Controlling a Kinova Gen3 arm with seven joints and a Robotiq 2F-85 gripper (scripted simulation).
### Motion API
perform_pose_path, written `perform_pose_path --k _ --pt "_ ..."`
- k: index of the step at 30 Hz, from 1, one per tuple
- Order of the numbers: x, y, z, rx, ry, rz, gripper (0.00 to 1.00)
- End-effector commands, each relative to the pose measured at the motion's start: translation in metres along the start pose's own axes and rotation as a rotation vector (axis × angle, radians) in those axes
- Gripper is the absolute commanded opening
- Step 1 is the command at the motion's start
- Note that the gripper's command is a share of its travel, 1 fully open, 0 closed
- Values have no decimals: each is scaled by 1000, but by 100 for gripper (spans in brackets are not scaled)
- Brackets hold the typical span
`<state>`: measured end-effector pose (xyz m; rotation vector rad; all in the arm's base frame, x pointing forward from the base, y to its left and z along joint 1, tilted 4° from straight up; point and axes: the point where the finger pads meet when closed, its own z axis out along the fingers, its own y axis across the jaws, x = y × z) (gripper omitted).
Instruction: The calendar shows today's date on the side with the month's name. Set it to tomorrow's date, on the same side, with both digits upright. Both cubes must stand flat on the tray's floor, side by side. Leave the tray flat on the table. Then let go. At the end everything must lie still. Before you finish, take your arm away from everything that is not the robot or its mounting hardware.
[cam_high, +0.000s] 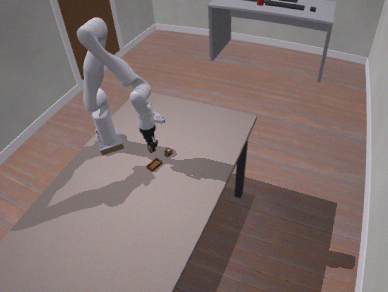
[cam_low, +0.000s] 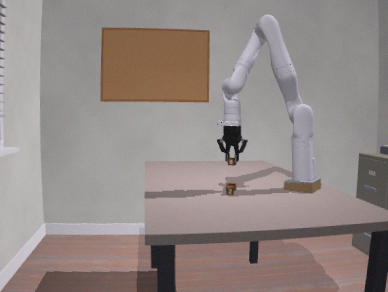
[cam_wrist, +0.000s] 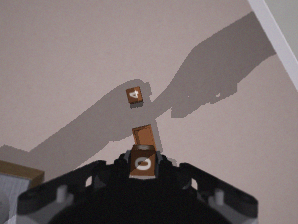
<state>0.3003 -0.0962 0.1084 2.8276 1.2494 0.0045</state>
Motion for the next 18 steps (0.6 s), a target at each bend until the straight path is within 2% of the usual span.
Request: perform_pose_path --k 1,13,15,18 --pt "-2 0 0 2 -1 51 26" --pt "-19 3 5 19 -9 505 26" --pt "-19 3 5 19 -9 505 26" --pt "-25 5 6 22 -12 645 26"
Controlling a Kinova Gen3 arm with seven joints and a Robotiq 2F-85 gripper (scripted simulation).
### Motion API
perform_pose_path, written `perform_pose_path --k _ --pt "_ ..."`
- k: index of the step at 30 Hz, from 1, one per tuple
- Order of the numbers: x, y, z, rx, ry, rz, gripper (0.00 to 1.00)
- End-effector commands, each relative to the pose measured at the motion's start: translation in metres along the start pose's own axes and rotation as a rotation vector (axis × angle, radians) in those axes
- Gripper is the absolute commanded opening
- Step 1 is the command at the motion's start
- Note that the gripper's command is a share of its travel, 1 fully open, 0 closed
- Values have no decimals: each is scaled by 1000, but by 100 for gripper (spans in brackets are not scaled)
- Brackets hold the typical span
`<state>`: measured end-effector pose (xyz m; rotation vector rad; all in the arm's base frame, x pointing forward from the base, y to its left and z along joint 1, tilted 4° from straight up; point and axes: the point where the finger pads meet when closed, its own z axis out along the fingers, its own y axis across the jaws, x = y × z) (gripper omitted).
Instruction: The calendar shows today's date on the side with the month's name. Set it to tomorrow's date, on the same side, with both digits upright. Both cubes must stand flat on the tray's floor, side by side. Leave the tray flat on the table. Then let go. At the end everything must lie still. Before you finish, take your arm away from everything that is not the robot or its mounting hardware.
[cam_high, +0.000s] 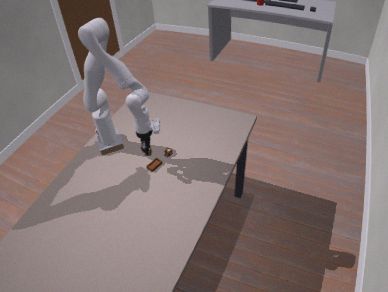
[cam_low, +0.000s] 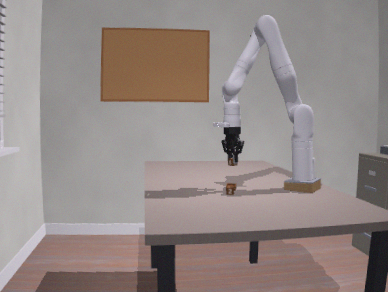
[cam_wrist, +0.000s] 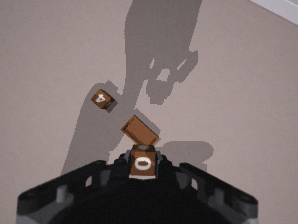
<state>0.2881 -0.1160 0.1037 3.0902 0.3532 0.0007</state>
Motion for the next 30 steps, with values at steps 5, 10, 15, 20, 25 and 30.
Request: perform_pose_path --k 5,10,15,20,25,30 --pt "-8 9 2 4 -5 291 26" --pt "-14 16 3 6 -7 554 26" --pt "-18 21 4 7 -7 715 26" --pt "-24 30 4 7 -5 982 26" --pt "-30 38 4 7 -1 1239 26" --pt "-34 44 4 6 4 1432 26"
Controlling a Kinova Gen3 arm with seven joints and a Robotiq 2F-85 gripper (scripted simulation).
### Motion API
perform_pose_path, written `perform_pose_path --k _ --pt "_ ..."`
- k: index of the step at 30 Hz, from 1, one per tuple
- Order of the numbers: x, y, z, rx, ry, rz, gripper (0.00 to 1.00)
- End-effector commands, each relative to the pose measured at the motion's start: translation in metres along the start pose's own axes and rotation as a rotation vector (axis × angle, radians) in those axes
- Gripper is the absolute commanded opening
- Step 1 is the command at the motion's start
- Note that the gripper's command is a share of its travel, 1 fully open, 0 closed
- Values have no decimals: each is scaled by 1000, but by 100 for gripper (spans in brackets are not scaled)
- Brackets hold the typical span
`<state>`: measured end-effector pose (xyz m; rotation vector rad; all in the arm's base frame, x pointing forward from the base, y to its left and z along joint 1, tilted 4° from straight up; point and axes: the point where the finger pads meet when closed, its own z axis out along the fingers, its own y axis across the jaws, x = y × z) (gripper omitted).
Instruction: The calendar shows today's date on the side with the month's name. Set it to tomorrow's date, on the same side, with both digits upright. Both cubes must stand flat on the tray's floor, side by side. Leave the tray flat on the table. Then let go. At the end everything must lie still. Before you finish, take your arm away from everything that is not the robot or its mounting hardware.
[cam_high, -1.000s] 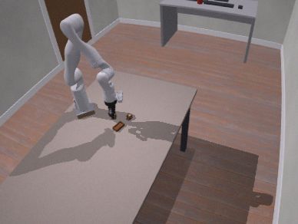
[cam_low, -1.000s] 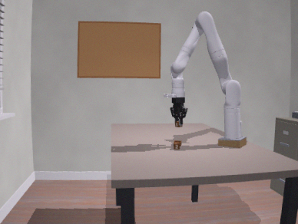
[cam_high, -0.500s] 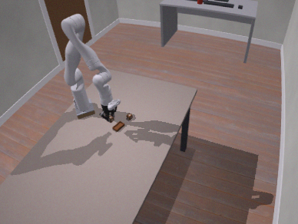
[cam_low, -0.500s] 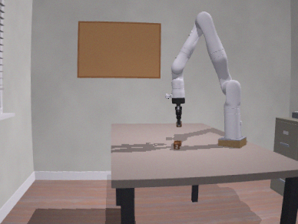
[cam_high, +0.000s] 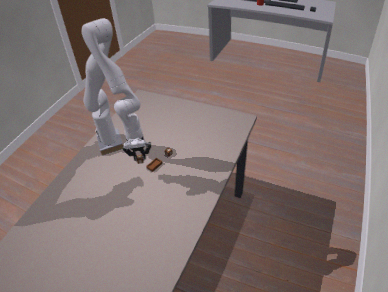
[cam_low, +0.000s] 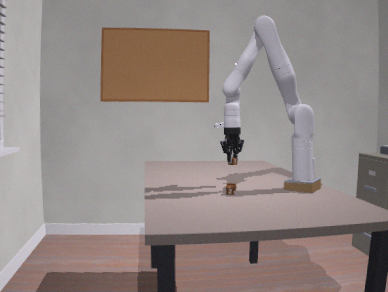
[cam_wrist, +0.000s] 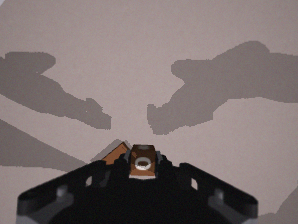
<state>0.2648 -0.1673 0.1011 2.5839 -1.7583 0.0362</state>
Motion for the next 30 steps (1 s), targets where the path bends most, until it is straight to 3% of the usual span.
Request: perform_pose_path --k 1,16,30 --pt "0 0 0 -1 1 10 26" --pt "18 15 -2 16 17 570 26" --pt "25 22 -3 27 24 785 26"
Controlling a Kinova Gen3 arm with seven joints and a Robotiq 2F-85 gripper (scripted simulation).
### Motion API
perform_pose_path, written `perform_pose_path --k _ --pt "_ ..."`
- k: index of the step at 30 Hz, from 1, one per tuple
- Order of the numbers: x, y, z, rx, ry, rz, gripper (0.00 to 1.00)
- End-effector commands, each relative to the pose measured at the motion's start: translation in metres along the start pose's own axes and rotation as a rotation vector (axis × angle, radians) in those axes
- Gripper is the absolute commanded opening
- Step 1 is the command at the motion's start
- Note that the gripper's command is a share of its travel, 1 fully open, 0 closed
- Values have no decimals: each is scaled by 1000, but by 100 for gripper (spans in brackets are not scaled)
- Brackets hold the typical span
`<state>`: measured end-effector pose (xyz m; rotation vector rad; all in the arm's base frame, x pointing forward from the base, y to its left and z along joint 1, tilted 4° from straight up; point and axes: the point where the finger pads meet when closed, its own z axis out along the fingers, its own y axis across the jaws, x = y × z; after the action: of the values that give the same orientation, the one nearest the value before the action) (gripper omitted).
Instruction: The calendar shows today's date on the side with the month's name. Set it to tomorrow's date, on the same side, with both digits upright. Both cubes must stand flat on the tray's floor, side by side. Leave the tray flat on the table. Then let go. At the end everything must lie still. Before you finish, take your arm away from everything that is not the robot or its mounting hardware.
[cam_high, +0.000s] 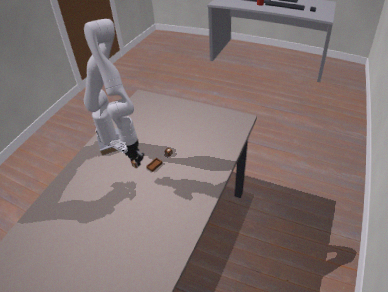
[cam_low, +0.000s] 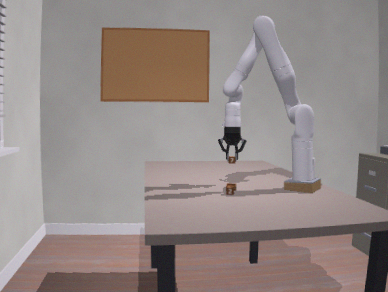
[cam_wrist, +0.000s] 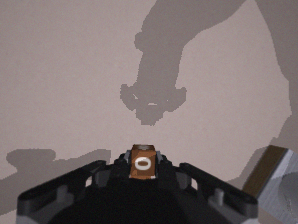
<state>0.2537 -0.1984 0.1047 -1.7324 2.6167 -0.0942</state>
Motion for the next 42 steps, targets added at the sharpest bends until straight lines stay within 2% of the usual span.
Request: perform_pose_path --k 1,30,39,42 --pt "1 0 0 2 1 17 26" --pt "2 -1 1 4 2 52 26" --pt "2 -1 16 3 2 53 26" --pt "2 -1 28 3 2 53 26"
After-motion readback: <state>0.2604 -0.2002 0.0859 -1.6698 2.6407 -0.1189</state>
